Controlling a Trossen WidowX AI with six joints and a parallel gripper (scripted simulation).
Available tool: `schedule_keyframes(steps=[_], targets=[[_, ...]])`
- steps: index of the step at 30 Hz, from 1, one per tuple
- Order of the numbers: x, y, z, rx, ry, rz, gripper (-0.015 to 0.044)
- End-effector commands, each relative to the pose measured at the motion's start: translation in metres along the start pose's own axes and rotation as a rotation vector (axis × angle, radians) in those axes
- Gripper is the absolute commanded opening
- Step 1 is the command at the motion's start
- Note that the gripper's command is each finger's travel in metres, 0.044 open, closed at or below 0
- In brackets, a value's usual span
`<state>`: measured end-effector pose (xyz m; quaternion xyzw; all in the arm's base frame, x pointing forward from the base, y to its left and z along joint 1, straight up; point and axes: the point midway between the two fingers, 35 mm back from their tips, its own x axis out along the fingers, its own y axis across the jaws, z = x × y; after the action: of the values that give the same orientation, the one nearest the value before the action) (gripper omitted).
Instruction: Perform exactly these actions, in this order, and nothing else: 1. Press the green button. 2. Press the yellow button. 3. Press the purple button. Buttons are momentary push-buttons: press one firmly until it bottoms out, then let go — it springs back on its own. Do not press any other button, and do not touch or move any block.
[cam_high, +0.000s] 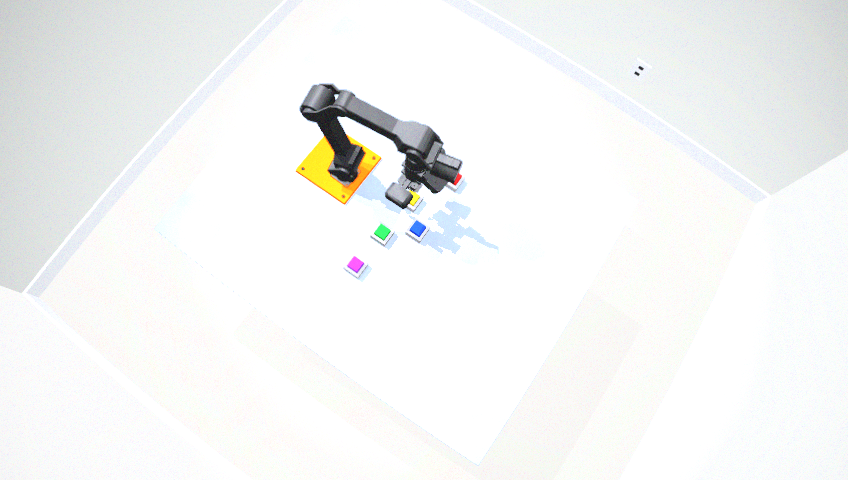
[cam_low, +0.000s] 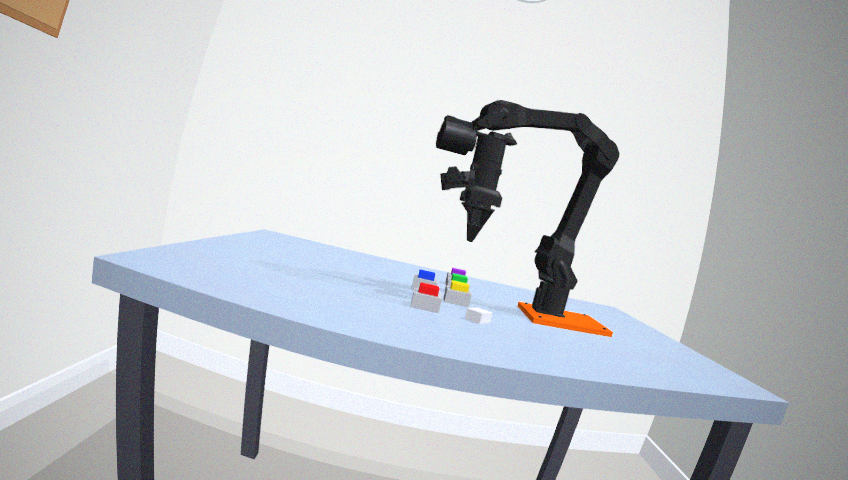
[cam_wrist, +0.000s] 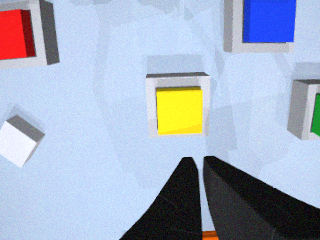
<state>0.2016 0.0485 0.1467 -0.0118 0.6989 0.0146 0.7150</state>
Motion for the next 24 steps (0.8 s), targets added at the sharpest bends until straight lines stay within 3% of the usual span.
schedule_keyframes(steps=[1,12,24], targets=[[-0.007,-0.002,-0.001,0.005,0.003,0.000,0.0020],[-0.010,-0.115,0.026,0.005,0.001,-0.011,0.0020],[-0.010,-0.244,-0.016,0.004,0.006,-0.024,0.0020]])
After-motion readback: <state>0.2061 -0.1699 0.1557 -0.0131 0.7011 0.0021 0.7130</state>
